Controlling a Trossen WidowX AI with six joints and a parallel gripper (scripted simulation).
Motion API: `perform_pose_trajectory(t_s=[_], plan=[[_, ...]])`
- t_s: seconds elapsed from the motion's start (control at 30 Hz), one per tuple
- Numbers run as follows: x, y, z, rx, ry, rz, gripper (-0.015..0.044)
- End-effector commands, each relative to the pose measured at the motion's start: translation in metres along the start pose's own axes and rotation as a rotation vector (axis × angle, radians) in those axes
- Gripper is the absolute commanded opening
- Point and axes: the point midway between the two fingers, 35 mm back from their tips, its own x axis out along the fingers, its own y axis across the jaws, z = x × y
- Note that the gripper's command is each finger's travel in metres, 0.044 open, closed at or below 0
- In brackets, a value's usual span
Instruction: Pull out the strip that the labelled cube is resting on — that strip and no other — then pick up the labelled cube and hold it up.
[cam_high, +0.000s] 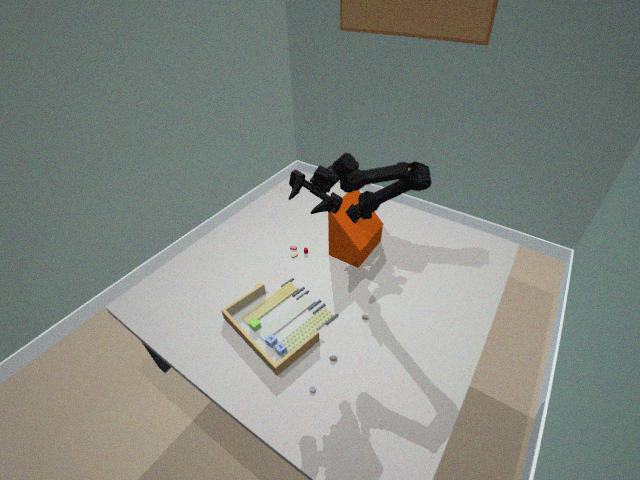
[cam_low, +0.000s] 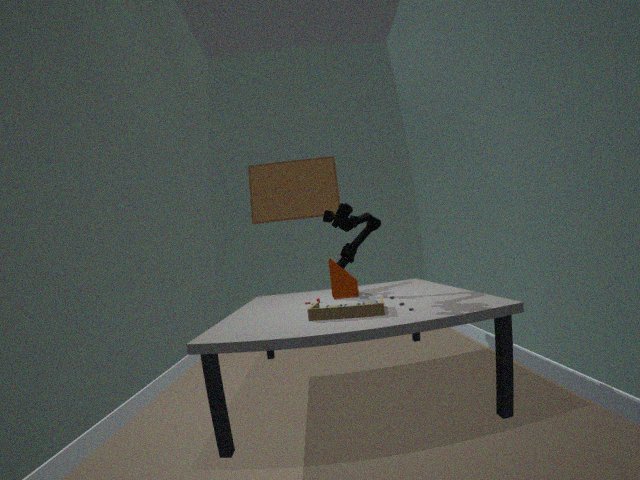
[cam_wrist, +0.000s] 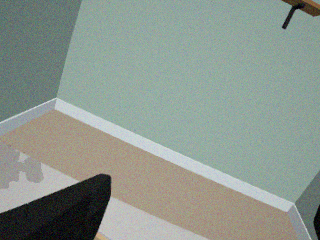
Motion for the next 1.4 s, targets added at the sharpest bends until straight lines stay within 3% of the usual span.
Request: perform_pose_trajectory(t_s=[0.0, 0.33, 0.73, 0.93, 1.23, 1.37], plan=[[0.013, 0.010, -0.069, 0.103, 0.137, 0.024, 0.0400], [-0.009, 0.058, -0.230, 0.306, 0.528, 0.056, 0.0400], [-0.010, 0.059, -0.232, 0.308, 0.536, 0.056, 0.0400], [0.013, 0.060, -0.242, 0.327, 0.630, 0.024, 0.0242], [0.064, 0.098, -0.272, 0.380, 0.975, 0.058, 0.0006], [0.078, 0.126, -0.283, 0.397, 1.142, 0.075, 0.0000]])
